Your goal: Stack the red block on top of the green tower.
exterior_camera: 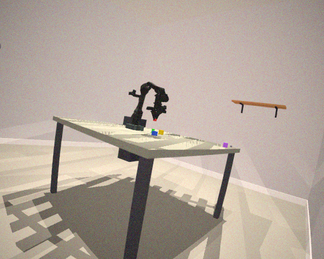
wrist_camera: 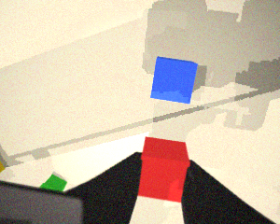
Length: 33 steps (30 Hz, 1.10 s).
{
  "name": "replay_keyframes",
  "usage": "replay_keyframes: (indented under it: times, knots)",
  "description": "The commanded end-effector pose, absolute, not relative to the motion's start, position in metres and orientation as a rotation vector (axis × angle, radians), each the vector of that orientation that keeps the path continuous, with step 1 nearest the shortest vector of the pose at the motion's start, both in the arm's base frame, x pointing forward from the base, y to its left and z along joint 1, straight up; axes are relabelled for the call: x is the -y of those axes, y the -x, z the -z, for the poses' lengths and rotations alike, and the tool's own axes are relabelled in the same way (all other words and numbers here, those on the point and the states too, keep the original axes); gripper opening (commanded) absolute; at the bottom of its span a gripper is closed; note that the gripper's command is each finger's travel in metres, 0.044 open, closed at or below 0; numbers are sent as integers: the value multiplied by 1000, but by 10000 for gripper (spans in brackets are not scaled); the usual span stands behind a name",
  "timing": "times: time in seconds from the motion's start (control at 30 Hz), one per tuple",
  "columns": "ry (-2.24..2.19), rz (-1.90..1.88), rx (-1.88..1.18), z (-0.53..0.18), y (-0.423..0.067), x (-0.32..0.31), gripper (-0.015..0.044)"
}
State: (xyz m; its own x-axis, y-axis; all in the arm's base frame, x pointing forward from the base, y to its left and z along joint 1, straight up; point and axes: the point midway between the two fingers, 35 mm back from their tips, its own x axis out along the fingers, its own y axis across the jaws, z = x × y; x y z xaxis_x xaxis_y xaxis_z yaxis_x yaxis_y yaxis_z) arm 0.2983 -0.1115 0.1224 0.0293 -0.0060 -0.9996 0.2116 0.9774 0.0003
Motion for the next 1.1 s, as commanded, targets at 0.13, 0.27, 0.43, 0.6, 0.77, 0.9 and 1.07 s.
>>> replay_keyframes:
  times: [0.13,0.27,0.43,0.6,0.77,0.9,1.07]
  knots:
    - [-164,171,-1540,-126,-286,79,0]
    - [-165,170,-1541,-127,-275,56,0]
    - [-167,168,-1543,-127,-259,30,0]
    - [-168,167,-1544,-125,-240,7,0]
    - [-170,166,-1546,-122,-220,-12,0]
    - [-170,165,-1547,-120,-206,-23,0]
    - [-170,165,-1547,-113,-206,-24,0]
